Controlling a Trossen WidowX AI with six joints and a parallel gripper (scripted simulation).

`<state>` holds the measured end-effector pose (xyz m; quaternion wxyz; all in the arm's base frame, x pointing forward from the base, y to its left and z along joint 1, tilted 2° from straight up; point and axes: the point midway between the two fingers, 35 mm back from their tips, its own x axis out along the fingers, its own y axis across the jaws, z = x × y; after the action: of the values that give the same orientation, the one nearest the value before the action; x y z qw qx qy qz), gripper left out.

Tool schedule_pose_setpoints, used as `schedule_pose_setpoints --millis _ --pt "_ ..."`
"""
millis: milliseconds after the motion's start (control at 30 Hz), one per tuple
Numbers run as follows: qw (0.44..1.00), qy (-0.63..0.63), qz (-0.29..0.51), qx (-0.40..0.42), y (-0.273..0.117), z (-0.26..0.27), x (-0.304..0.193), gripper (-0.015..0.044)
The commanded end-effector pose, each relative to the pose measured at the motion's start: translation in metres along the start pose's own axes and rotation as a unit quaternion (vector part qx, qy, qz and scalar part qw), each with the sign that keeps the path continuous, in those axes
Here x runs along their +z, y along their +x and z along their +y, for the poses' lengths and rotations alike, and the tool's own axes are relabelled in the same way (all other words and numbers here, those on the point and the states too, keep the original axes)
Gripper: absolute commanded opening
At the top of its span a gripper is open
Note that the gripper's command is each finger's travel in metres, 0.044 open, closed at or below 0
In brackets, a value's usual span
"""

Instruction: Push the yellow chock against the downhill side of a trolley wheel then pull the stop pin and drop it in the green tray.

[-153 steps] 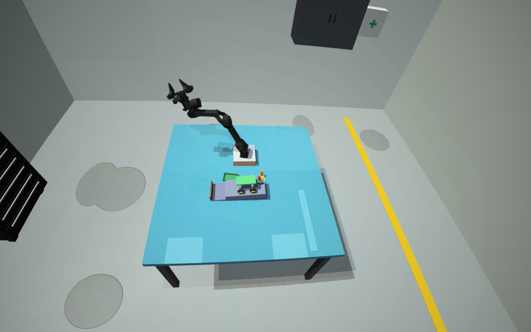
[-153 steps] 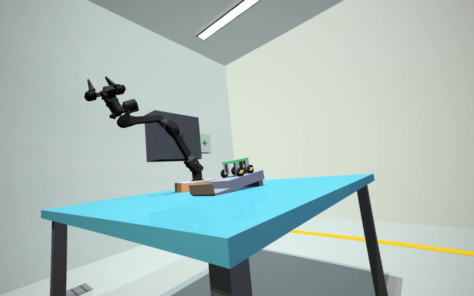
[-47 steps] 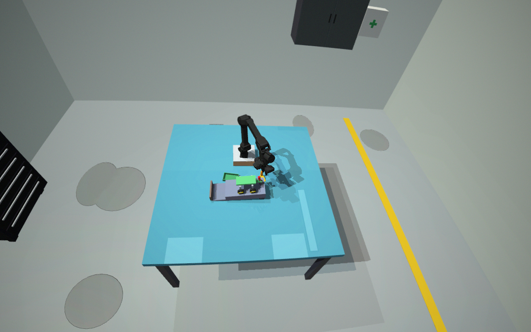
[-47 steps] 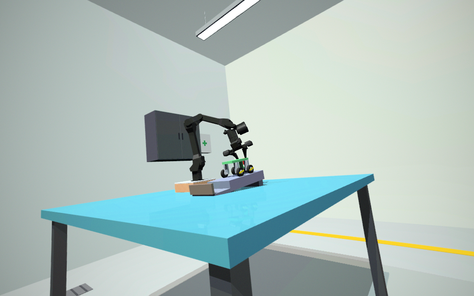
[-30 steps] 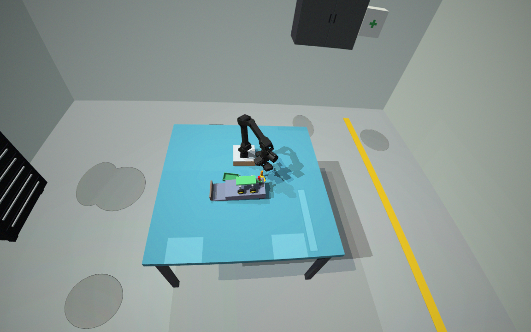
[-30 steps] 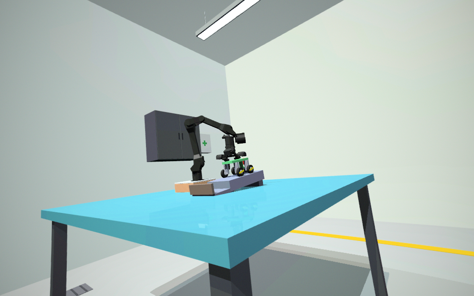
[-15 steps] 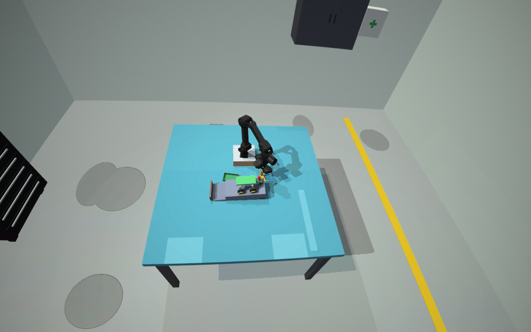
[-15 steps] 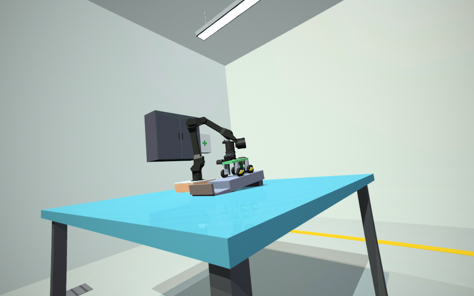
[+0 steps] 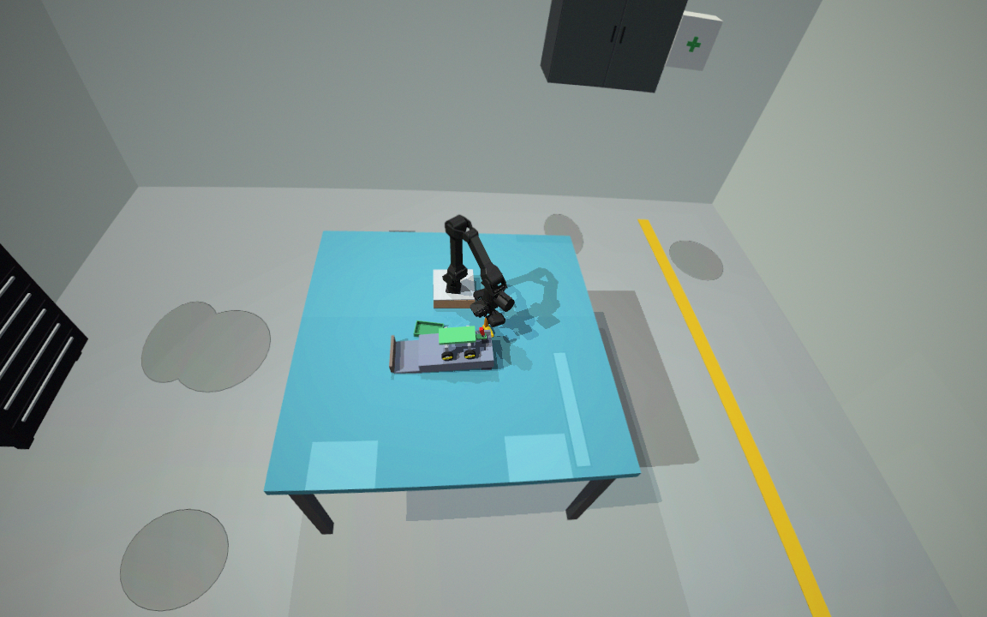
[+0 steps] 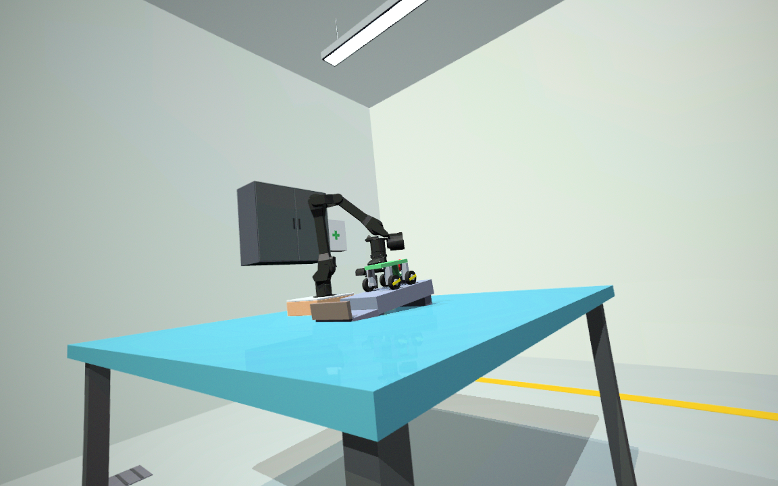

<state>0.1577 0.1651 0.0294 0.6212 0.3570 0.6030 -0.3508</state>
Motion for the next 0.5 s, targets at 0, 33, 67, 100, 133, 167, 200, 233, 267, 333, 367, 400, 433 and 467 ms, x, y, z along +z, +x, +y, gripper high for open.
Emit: schedule_pose_setpoints --millis 0,33,67,100,133,167,200,233,267,333,367,400,433,467 --pt "1.0 0.0 -0.003 0.0 0.003 0.0 0.001 0.019" --pt "1.0 0.0 -0.003 0.0 0.004 0.0 0.001 0.019" --pt "1.0 0.0 -0.003 0.0 0.005 0.0 0.001 0.019" --pt "1.0 0.0 -0.003 0.0 0.006 0.0 0.001 0.019" --pt "1.0 0.0 -0.003 0.0 0.008 0.0 0.001 0.019" --pt "1.0 0.0 -0.003 0.0 0.009 0.0 0.001 0.019" --pt "1.0 0.0 -0.003 0.0 0.011 0.0 0.001 0.019" --pt "1.0 0.0 -0.003 0.0 0.013 0.0 0.001 0.019" --pt "1.0 0.0 -0.003 0.0 0.014 0.0 0.001 0.019" --pt "1.0 0.0 -0.003 0.0 0.018 0.0 0.001 0.019" --pt "1.0 0.0 -0.003 0.0 0.019 0.0 0.001 0.019" --pt "1.0 0.0 -0.003 0.0 0.021 0.0 0.001 0.019" --pt "1.0 0.0 -0.003 0.0 0.022 0.0 0.001 0.019" --pt "1.0 0.0 -0.003 0.0 0.024 0.0 0.001 0.019"
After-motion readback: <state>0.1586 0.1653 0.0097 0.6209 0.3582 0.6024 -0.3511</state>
